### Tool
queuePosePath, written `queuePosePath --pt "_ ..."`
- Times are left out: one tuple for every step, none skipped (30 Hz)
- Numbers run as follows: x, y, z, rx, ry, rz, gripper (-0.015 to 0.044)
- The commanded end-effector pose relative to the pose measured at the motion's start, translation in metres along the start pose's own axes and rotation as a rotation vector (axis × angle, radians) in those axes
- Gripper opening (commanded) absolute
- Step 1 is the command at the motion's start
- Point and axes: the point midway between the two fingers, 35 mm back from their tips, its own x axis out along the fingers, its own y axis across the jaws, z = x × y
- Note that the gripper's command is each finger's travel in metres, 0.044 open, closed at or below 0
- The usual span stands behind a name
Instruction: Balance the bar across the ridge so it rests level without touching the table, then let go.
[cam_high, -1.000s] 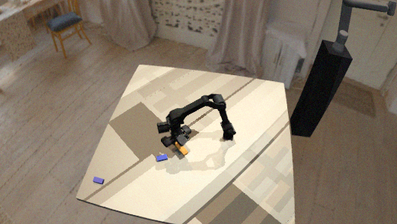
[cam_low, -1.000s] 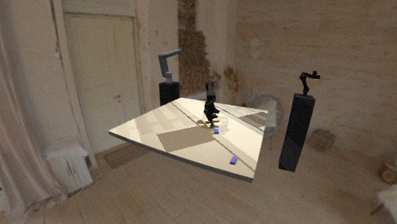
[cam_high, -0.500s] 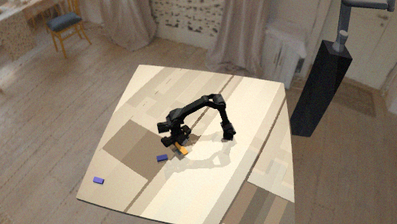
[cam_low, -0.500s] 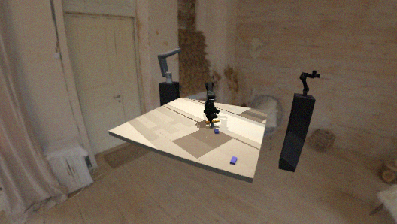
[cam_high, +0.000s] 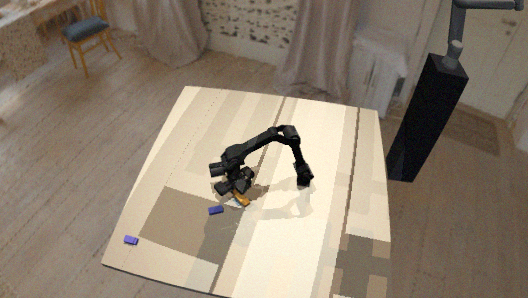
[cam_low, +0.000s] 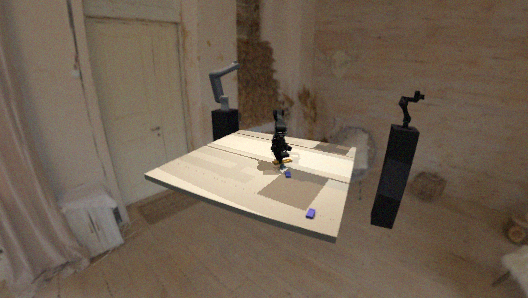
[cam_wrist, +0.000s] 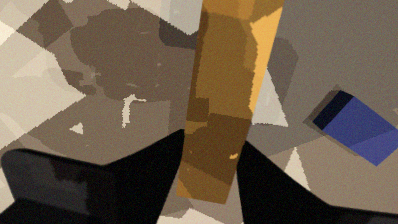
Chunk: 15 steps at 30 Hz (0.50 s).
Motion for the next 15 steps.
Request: queuePosePath --pt "0.0001 0.0 0.0 0.0 0.0 0.0 0.0" --pt "0.0001 0.0 0.0 0.0 0.0 0.0 0.0" --pt "0.0001 0.0 0.0 0.0 0.0 0.0 0.0" --pt "0.0001 0.0 0.0 0.0 0.0 0.0 0.0" --pt "0.0001 0.0 0.0 0.0 0.0 0.0 0.0026" --pt "0.0001 0.0 0.0 0.0 0.0 0.0 0.0053" --pt "0.0001 0.0 0.0 0.0 0.0 0.0 0.0079" --pt "0.0001 0.0 0.0 0.0 0.0 0.0 0.0105" --pt "0.0001 0.0 0.0 0.0 0.0 0.0 0.0131" --pt "0.0001 0.0 0.0 0.0 0.0 0.0 0.0157" --pt "0.0001 0.0 0.0 0.0 0.0 0.0 0.0167" --pt "0.0001 0.0 0.0 0.0 0.0 0.0 0.0167" --pt "0.0001 0.0 0.0 0.0 0.0 0.0 0.0167" --pt "0.0001 0.0 0.0 0.0 0.0 0.0 0.0167" --pt "0.0001 0.0 0.0 0.0 0.0 0.0 0.0167"
